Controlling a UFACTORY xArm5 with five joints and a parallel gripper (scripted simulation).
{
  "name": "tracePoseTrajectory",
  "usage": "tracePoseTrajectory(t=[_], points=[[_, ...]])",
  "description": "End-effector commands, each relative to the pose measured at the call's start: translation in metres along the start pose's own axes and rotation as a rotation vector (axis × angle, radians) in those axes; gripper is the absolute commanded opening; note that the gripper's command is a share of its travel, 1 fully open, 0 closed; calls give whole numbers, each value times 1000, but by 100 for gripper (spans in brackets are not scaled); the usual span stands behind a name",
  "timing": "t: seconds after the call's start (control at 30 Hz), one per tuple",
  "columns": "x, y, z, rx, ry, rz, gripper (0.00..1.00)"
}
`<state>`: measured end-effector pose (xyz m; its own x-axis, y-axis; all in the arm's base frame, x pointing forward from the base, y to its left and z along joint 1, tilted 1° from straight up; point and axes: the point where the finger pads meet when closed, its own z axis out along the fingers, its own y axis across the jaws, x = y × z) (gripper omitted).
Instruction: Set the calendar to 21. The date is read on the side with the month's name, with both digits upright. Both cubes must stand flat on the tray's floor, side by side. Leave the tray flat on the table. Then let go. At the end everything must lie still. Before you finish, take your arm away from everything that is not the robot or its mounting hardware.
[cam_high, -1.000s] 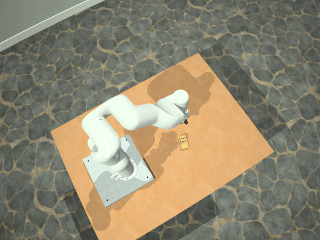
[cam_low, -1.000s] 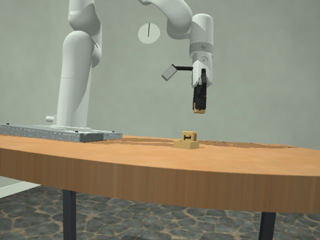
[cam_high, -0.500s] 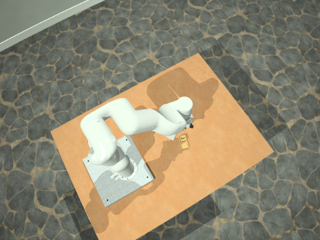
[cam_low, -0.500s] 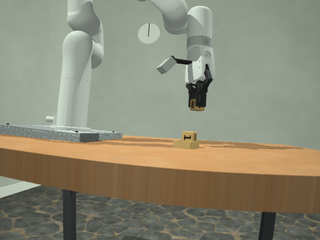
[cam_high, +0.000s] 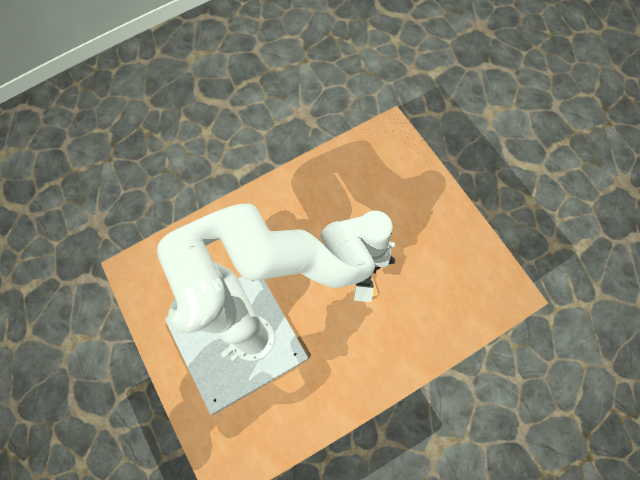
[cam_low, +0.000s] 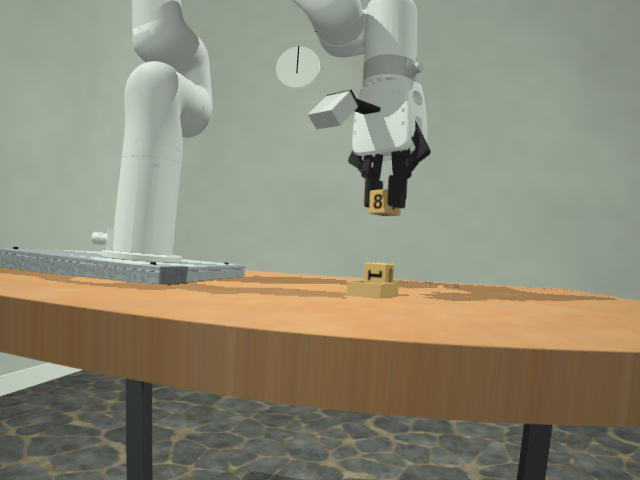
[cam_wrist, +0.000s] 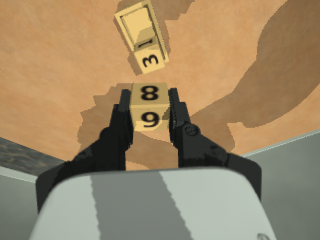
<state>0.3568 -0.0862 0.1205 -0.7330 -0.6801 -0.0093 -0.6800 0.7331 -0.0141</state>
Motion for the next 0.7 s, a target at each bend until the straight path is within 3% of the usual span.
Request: tracePoseTrajectory(t=[0.0, 0.23, 0.67], points=[[14, -5, -3, 5, -2, -142, 29], [33, -10, -4, 6, 0, -321, 29], [35, -10, -4, 6, 0, -338, 29]])
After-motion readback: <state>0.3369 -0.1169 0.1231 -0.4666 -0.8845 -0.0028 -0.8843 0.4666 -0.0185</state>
